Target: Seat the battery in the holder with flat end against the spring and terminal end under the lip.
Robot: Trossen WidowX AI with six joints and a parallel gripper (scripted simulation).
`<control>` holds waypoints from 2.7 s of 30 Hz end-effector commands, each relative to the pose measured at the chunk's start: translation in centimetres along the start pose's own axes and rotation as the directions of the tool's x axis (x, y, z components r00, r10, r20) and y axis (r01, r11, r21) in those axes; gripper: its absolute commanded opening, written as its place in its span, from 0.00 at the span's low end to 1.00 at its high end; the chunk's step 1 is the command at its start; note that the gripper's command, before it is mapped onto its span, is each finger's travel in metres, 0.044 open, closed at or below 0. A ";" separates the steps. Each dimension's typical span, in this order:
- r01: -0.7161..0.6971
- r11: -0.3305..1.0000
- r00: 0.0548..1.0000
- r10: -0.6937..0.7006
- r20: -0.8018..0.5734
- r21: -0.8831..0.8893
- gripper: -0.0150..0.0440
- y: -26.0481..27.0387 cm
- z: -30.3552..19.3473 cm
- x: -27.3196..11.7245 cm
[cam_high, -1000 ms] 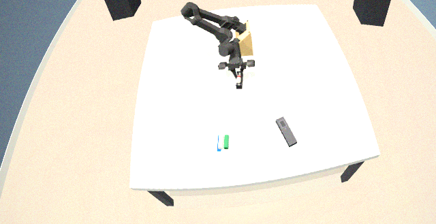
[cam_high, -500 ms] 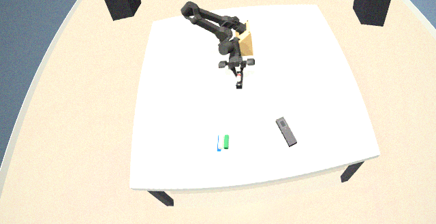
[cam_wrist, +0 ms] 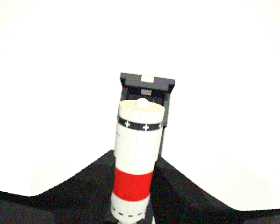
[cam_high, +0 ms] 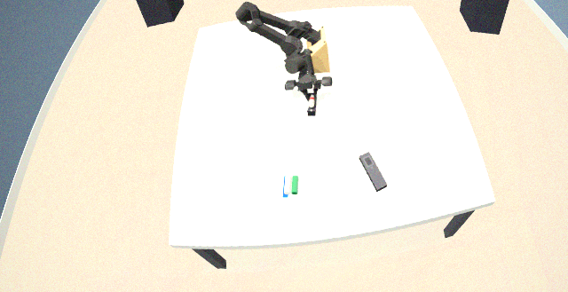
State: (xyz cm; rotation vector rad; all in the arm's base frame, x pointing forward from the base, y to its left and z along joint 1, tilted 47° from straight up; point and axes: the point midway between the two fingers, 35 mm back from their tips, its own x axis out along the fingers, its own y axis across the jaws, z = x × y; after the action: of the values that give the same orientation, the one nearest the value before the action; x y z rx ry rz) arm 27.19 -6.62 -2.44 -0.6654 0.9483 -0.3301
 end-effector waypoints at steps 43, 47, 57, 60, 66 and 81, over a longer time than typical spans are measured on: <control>-0.027 0.999 0.965 0.038 -0.259 0.045 0.38 0.4 0.1 1.3; -0.026 0.998 0.959 0.039 -0.282 0.049 0.38 0.4 0.1 1.4; -0.028 0.998 0.941 0.045 -0.336 0.056 0.38 0.1 0.1 1.4; -0.028 0.998 0.935 0.047 -0.353 0.058 0.38 0.1 0.1 1.4; -0.029 0.998 0.922 0.050 -0.384 0.061 0.38 -0.1 0.1 1.4; -0.032 0.997 0.888 0.060 -0.457 0.068 0.38 -0.4 0.2 1.4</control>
State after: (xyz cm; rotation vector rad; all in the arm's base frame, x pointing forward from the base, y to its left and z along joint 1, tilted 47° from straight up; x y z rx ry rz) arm 28.53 -7.31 -2.82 -0.5169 1.3708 -0.4757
